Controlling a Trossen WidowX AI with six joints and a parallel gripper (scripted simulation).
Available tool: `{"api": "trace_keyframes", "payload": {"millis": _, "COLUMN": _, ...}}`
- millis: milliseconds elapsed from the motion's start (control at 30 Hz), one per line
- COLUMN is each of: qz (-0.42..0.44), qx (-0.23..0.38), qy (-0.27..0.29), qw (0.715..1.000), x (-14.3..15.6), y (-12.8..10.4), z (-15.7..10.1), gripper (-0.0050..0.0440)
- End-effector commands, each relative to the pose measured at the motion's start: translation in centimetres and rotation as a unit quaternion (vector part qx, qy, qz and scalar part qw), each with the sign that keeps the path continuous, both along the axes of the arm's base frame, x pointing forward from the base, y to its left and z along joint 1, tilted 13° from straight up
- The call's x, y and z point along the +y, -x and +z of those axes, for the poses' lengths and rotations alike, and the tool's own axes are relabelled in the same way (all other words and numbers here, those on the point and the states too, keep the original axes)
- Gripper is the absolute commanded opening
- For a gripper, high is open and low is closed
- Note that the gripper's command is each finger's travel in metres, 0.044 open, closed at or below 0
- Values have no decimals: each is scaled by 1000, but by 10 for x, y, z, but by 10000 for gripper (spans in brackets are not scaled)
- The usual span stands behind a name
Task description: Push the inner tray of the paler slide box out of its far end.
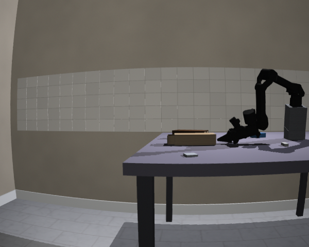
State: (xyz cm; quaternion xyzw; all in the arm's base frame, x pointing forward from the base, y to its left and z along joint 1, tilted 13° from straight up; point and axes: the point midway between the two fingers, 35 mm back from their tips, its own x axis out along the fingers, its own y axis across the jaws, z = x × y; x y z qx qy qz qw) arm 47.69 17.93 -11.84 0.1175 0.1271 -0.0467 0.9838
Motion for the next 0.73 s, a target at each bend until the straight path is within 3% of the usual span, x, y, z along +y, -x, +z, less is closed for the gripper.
{"api": "trace_keyframes", "payload": {"millis": 0, "qz": -2, "qx": -18, "qy": -9, "qw": 1000, "x": 2, "y": -2, "z": 23, "gripper": -50}}
{"api": "trace_keyframes", "payload": {"millis": 233, "qz": 1, "qx": -17, "qy": -12, "qw": 1000, "x": -1, "y": -5, "z": 35, "gripper": -50}}
{"api": "trace_keyframes", "payload": {"millis": 500, "qz": 27, "qx": 102, "qy": -25, "qw": 994, "x": -13, "y": 29, "z": 55, "gripper": -50}}
{"api": "trace_keyframes", "payload": {"millis": 700, "qz": 29, "qx": 110, "qy": -26, "qw": 993, "x": -12, "y": 32, "z": 56, "gripper": -50}}
